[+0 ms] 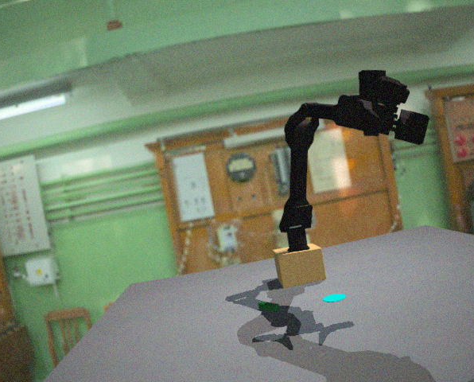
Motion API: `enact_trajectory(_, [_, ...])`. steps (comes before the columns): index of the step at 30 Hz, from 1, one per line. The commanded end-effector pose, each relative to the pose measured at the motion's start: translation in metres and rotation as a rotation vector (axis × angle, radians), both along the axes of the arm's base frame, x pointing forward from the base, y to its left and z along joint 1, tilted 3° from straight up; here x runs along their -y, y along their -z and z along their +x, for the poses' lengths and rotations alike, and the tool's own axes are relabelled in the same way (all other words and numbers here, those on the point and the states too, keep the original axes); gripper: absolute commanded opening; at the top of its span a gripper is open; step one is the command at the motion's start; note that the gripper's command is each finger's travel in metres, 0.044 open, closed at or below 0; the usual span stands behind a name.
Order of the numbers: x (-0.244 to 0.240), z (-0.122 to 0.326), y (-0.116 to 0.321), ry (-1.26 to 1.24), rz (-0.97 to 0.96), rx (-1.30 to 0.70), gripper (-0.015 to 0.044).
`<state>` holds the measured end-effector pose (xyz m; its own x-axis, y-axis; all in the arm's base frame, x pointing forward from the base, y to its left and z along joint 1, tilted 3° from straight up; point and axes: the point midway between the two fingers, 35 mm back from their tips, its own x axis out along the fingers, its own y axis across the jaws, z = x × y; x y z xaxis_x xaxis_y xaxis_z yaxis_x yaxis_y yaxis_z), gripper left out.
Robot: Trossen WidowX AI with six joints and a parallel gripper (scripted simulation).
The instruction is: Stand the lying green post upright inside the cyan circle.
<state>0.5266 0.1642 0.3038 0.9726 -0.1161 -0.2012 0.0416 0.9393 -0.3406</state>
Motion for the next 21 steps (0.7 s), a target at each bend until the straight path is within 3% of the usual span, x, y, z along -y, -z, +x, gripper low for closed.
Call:
enact_trajectory(1, [0.037, 0.0, 0.033, 0.004, -0.113, -0.135, 0.0232])
enact_trajectory(11, [0.131, -0.027, 0.11, -0.013, -0.306, -0.487, 0.0232])
enact_trajectory(21, [0.208, -0.089, 0.176, -0.09, -0.372, -0.844, 0.0232])
